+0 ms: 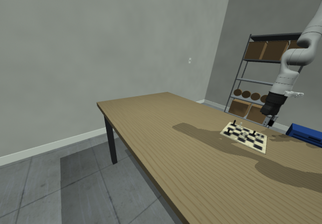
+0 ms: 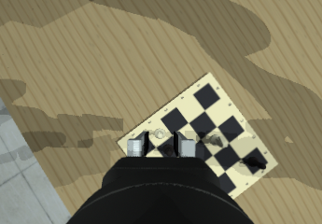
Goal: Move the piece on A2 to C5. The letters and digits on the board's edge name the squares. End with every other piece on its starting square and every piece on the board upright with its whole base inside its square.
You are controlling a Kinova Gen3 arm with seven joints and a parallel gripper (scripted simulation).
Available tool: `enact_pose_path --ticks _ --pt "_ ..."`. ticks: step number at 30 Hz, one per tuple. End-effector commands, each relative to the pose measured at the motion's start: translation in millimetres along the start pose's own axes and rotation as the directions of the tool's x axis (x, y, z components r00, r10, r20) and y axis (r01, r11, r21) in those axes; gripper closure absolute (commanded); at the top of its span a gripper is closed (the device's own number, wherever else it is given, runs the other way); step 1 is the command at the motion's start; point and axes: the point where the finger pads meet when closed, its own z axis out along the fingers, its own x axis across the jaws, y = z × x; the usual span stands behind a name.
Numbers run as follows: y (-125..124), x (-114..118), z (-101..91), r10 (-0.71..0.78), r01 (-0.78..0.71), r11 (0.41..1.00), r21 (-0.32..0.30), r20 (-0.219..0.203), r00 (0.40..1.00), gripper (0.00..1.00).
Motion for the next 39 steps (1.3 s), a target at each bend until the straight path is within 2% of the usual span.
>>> enact_pose_path --ticks 1,39 --pt "3 0 2.7 0.004 -0.004 1.0 -0.003 0.0 1.0 0.32" --pt "3 0 45.1 0.004 -0.004 1.0 -0.001 0.001 1.0 0.32"
